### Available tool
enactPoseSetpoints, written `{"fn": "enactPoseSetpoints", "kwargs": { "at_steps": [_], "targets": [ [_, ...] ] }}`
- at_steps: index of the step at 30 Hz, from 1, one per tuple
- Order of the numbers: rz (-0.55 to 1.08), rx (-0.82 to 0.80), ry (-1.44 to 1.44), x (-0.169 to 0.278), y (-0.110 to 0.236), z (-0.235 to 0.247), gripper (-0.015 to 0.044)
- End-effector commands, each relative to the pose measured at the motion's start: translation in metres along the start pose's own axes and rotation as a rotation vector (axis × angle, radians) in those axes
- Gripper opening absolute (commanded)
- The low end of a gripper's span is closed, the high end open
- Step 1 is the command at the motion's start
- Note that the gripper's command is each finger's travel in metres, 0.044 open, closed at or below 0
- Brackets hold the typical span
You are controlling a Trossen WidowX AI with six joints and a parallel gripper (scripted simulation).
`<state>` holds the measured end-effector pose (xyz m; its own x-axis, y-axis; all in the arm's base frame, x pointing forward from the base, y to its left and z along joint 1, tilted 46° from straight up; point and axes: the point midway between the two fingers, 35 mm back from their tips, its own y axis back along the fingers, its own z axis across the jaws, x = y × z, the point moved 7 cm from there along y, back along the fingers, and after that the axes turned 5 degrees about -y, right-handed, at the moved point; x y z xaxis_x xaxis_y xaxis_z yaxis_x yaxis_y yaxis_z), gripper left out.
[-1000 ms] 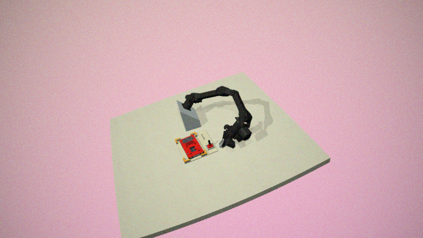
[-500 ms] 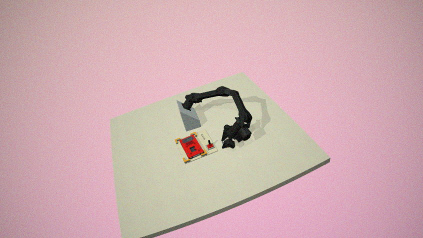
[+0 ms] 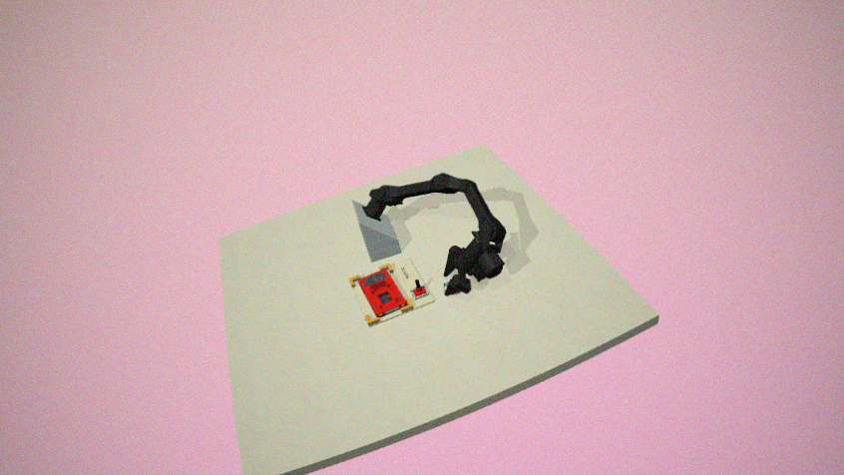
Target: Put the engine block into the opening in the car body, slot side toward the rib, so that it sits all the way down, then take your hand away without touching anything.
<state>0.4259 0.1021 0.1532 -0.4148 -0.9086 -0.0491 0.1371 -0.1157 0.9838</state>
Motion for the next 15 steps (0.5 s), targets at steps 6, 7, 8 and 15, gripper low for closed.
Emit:
{"fn": "enactPoseSetpoints", "kwargs": {
  "at_steps": [6, 7, 8, 15],
  "targets": [
    [-0.012, 0.008, 0.007, -0.0018, 0.0257, -0.0001, 0.044],
    [-0.012, 0.008, 0.007, -0.0018, 0.0257, -0.0001, 0.044],
    [-0.012, 0.008, 0.007, -0.0018, 0.0257, -0.0001, 0.044],
    [-0.012, 0.008, 0.007, -0.0018, 0.0257, -0.0001, 0.044]
  ]
}}
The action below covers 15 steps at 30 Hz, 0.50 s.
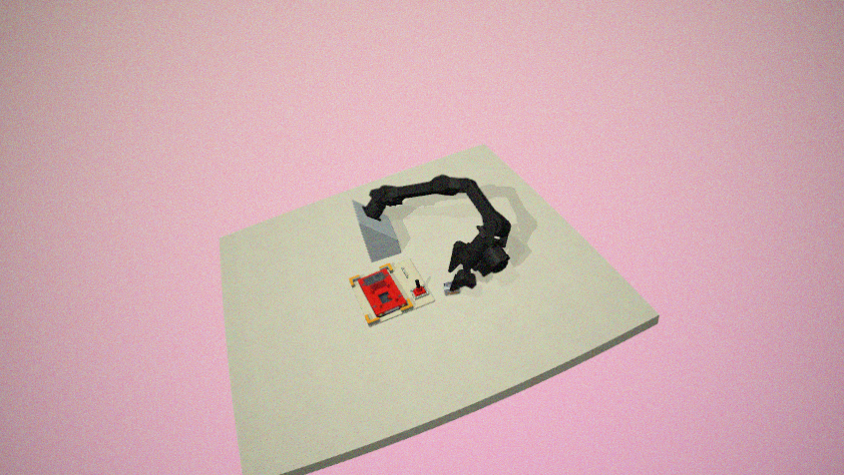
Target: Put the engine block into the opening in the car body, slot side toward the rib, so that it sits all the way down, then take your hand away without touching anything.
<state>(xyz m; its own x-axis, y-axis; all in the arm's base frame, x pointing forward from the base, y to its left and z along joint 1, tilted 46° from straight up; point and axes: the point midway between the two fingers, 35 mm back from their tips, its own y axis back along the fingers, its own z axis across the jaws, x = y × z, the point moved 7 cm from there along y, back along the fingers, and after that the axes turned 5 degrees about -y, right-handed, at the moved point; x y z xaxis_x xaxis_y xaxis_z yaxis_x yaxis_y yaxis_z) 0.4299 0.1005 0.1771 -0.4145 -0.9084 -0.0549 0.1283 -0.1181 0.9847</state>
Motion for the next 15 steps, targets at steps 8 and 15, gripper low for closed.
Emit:
{"fn": "enactPoseSetpoints", "kwargs": {
  "at_steps": [8, 15],
  "targets": [
    [-0.006, 0.001, 0.006, -0.0005, 0.0015, 0.0, 0.044],
    [-0.001, 0.002, 0.0, -0.0002, 0.0008, -0.0001, 0.044]
  ]
}}
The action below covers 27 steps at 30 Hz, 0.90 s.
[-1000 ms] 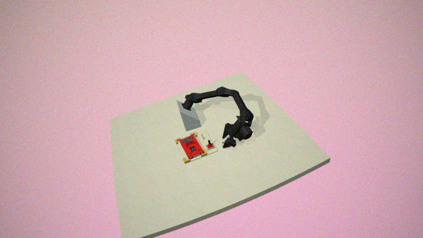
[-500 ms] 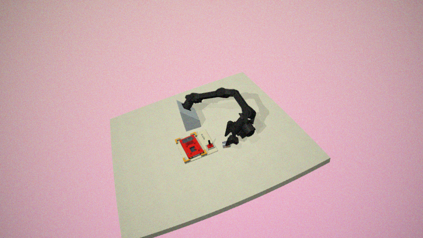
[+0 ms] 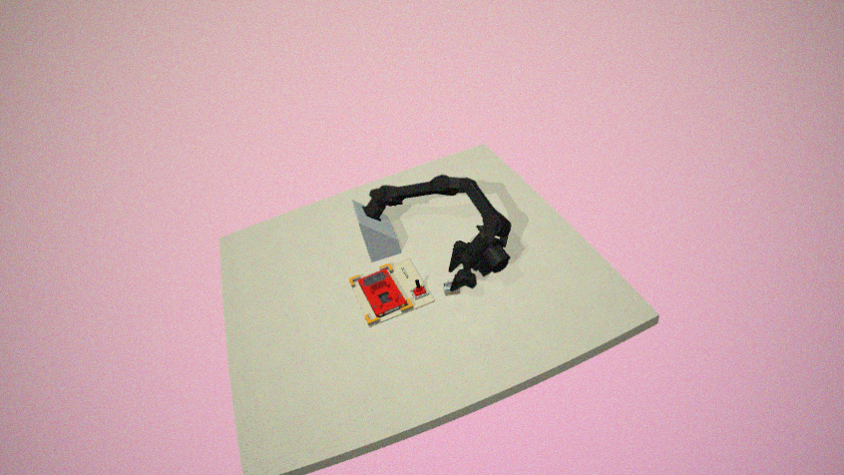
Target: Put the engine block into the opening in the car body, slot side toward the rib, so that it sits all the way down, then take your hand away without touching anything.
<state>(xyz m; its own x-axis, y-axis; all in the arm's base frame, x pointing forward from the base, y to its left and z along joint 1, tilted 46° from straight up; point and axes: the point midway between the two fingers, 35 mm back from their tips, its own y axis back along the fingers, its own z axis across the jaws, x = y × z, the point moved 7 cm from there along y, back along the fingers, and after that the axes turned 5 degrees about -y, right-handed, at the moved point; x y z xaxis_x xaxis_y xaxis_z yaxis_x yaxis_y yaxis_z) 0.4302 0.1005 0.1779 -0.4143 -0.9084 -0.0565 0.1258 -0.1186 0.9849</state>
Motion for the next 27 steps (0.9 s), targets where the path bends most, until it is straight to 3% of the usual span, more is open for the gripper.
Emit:
{"fn": "enactPoseSetpoints", "kwargs": {
  "at_steps": [1, 14, 27],
  "targets": [
    [0.0, 0.0, 0.0, 0.0, 0.0, 0.0, 0.044],
    [-0.015, -0.004, -0.002, 0.002, 0.0, -0.001, 0.044],
    [-0.369, -0.062, -0.016, 0.042, -0.011, -0.011, 0.044]
  ]
}}
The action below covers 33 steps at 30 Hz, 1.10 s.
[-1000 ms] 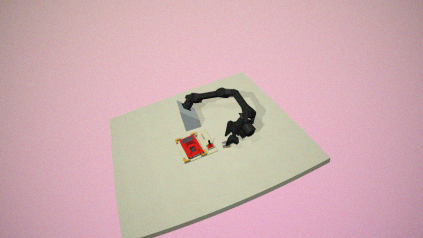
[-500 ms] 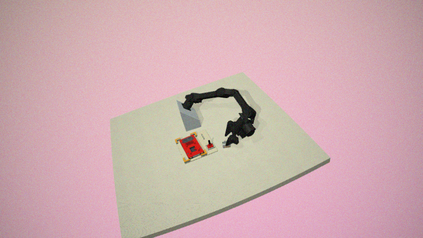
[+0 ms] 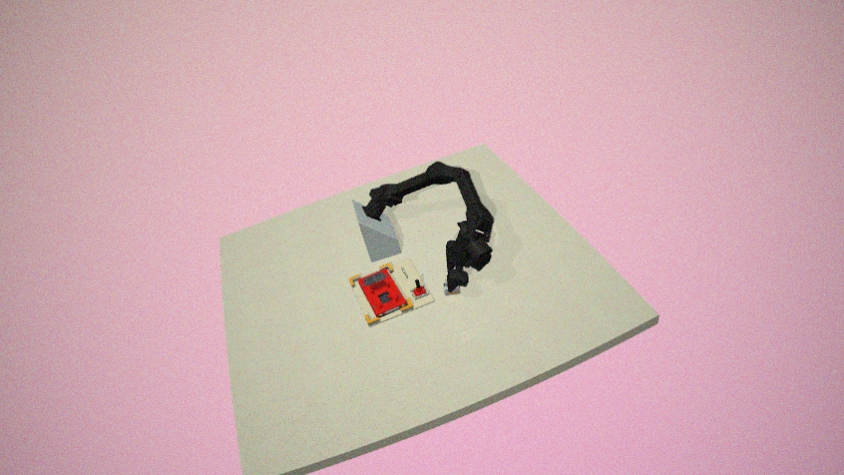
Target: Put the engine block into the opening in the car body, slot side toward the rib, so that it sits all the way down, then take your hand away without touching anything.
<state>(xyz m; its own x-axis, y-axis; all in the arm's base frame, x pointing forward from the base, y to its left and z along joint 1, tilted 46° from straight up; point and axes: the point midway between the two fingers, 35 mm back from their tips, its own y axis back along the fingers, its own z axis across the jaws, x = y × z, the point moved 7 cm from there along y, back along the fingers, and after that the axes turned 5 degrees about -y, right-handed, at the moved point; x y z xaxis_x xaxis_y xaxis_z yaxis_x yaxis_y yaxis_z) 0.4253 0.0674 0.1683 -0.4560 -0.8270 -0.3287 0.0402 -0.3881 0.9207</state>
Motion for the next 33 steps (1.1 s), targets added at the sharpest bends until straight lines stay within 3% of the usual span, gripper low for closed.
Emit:
{"fn": "enactPoseSetpoints", "kwargs": {
  "at_steps": [1, 11, 33],
  "targets": [
    [-0.115, -0.022, 0.004, 0.013, -0.002, -0.001, 0.044],
    [-0.431, -0.03, 0.035, 0.048, 0.001, 0.001, 0.044],
    [-0.438, -0.03, 0.036, 0.037, -0.023, 0.002, 0.044]
  ]
}}
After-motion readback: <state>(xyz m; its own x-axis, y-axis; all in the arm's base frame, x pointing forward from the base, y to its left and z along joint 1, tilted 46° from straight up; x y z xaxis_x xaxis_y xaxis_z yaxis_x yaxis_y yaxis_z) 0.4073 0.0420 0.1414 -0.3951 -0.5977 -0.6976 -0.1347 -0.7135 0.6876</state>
